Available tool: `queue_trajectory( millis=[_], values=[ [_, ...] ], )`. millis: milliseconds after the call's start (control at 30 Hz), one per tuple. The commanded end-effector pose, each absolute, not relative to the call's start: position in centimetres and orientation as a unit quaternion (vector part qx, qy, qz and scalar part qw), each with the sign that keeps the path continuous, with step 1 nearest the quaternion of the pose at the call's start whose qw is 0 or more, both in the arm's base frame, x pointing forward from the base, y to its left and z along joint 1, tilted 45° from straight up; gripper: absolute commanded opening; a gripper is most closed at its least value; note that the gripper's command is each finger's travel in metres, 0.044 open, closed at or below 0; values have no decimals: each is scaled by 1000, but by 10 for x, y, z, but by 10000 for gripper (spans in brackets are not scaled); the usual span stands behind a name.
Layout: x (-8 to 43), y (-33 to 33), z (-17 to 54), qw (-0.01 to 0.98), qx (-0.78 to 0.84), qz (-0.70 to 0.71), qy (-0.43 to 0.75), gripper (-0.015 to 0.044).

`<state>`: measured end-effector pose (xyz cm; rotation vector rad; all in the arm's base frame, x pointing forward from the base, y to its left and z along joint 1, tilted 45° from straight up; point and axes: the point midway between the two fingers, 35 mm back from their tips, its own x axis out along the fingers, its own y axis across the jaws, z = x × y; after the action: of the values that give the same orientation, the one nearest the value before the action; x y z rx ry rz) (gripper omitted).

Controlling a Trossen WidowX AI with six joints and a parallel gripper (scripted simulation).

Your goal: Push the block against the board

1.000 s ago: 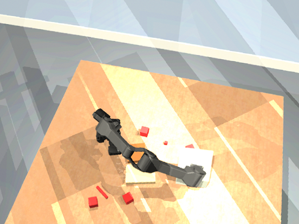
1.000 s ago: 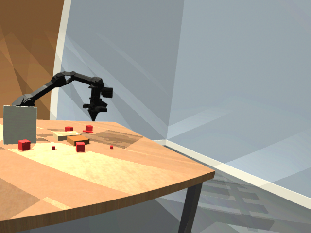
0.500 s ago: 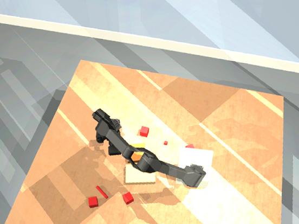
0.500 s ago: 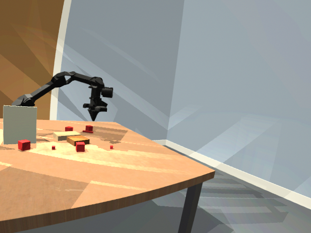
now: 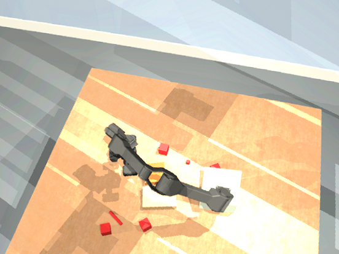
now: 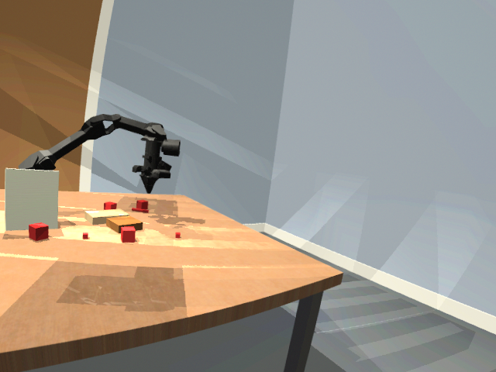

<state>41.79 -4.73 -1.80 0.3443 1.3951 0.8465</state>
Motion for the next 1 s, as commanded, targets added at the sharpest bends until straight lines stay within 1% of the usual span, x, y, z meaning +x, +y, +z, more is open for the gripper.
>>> queue_trajectory(
  millis=[0,467,967],
  values=[
    [414,-51,-26,666,177,352,633,0],
    [388,-69,-68,606,329,190,699,0],
    [352,-82,-109,503,471,6,725,0]
  ],
)
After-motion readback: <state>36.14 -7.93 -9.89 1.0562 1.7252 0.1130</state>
